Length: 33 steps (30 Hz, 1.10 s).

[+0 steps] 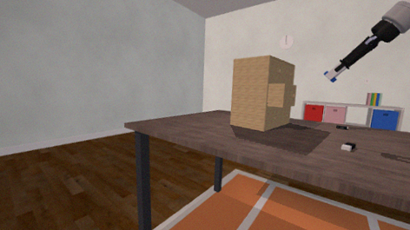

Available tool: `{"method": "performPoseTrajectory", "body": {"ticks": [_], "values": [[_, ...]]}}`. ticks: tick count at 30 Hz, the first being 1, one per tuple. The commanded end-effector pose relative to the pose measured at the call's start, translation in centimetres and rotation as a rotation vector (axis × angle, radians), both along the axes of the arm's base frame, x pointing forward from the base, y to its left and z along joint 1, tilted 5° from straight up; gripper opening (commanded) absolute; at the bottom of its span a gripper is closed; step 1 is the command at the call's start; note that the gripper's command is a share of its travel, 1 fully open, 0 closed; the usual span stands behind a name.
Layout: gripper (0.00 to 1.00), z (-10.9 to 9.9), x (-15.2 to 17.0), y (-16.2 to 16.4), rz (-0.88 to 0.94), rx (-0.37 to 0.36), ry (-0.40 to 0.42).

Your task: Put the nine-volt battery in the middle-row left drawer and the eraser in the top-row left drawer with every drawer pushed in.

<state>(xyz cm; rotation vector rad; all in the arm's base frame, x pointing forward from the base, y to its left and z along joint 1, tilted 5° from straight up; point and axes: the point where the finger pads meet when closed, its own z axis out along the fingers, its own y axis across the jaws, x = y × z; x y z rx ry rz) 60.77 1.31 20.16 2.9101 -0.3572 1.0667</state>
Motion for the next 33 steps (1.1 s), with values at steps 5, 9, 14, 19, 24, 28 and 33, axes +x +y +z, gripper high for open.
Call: {"method": "performPoseTrajectory", "body": {"ticks": [5, 9, 14, 19, 24, 28, 33], "values": [[0.14, -0.1, -0.09, -0.21, -0.03, -0.042, -0.074], [0.14, -0.15, -0.17, -0.14, -0.031, -0.049, -0.107], [0.14, -0.19, -0.24, -0.13, -0.033, -0.058, -0.144], [0.14, -0.25, -0.3, -0.16, -0.035, -0.064, -0.164], [0.14, -0.27, -0.35, -0.07, -0.035, -0.071, -0.2], [0.14, -0.33, -0.43, -0.12, -0.038, -0.08, -0.229], [0.14, -0.39, -0.51, -0.1, -0.04, -0.089, -0.27]]}}
